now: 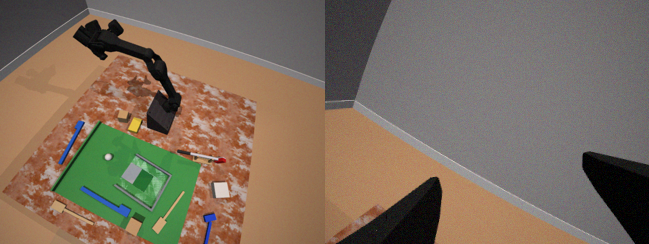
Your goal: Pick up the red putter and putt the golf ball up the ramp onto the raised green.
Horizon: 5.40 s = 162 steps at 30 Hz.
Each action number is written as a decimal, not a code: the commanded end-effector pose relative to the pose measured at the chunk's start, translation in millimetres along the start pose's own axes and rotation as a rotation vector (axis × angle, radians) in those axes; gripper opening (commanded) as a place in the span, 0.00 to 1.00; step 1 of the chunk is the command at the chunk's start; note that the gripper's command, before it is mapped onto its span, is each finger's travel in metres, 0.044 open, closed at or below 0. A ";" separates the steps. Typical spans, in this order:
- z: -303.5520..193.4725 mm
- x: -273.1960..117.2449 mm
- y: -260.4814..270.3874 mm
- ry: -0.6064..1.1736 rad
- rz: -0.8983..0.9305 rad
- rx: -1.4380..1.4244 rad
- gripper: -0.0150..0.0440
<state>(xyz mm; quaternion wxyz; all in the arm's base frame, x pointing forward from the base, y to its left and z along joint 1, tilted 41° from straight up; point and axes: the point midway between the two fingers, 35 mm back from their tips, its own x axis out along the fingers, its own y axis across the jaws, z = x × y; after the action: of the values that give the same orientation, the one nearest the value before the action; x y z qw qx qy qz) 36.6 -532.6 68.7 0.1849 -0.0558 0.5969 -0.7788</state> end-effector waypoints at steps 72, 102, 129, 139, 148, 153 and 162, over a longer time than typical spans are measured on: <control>-586.1 -425.0 -169.7 -2.457 1.869 -2.441 1.00; -624.2 -426.4 -144.7 -2.457 1.872 -2.440 1.00; -624.1 -428.6 -147.1 -2.477 1.875 -2.430 0.28; -602.8 -431.3 -157.1 -2.477 1.856 -2.435 0.25; -566.2 -430.1 -180.3 -2.472 1.852 -2.440 0.25; -546.5 -426.5 -196.4 -2.469 1.865 -2.438 0.25; -529.5 -434.1 -176.3 -2.296 1.876 -2.425 0.25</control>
<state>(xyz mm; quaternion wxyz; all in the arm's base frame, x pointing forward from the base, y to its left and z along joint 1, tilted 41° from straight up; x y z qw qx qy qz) 224.8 150.7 153.3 -0.5874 0.2675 -0.1540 -0.7481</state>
